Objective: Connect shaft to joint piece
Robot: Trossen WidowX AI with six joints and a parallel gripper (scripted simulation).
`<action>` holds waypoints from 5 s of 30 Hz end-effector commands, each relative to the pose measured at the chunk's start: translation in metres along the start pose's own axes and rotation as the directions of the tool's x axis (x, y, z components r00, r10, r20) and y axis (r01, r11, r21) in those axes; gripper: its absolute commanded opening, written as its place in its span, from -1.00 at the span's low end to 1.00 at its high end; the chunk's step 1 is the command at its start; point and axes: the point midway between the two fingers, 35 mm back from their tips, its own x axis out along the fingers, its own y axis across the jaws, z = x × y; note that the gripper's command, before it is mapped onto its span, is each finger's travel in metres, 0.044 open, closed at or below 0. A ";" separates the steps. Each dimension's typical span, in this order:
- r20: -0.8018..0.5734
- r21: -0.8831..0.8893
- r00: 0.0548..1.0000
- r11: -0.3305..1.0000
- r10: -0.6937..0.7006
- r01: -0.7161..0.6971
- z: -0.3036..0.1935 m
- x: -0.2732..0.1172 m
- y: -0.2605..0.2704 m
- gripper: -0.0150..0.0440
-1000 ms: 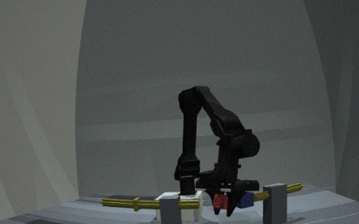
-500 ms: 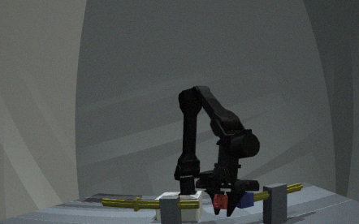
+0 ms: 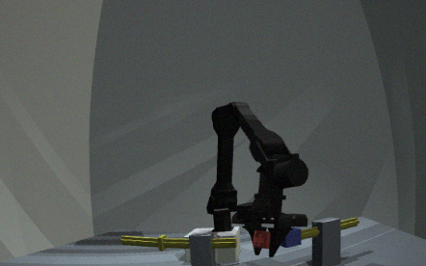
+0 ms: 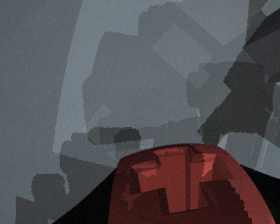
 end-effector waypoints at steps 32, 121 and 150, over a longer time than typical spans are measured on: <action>-0.111 0.372 0.993 0.925 -0.038 0.077 -0.003 0.003 -0.014 -0.49; -0.075 0.724 0.988 0.673 -0.139 0.149 -0.010 -0.020 -0.025 1.00; -0.128 0.161 0.988 0.981 -0.090 0.110 0.006 -0.079 -0.022 1.00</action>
